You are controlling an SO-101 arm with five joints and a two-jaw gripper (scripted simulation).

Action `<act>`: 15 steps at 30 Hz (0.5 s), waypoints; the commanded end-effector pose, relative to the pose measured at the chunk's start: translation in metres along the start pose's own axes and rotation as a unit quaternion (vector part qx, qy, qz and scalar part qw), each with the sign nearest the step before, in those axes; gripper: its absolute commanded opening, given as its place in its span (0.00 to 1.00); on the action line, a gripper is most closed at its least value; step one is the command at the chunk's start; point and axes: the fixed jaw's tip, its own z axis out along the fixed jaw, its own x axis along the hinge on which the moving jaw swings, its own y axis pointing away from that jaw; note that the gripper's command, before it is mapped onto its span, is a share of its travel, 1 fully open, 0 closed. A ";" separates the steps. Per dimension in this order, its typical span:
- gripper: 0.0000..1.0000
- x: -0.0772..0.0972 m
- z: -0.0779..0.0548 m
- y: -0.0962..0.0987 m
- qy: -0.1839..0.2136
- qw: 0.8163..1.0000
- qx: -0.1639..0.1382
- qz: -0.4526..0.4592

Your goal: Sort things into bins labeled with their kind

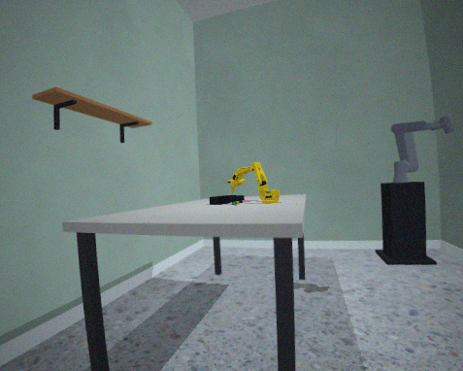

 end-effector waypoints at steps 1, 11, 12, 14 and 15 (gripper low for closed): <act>1.00 -0.012 -0.008 -0.006 -0.029 1.000 0.009 0.000; 1.00 -0.012 -0.008 -0.005 -0.029 1.000 0.008 0.001; 1.00 -0.013 -0.008 -0.003 -0.028 1.000 0.006 0.002; 1.00 -0.014 -0.008 0.001 -0.027 1.000 0.002 0.004; 1.00 -0.014 -0.009 0.004 -0.026 1.000 -0.001 0.006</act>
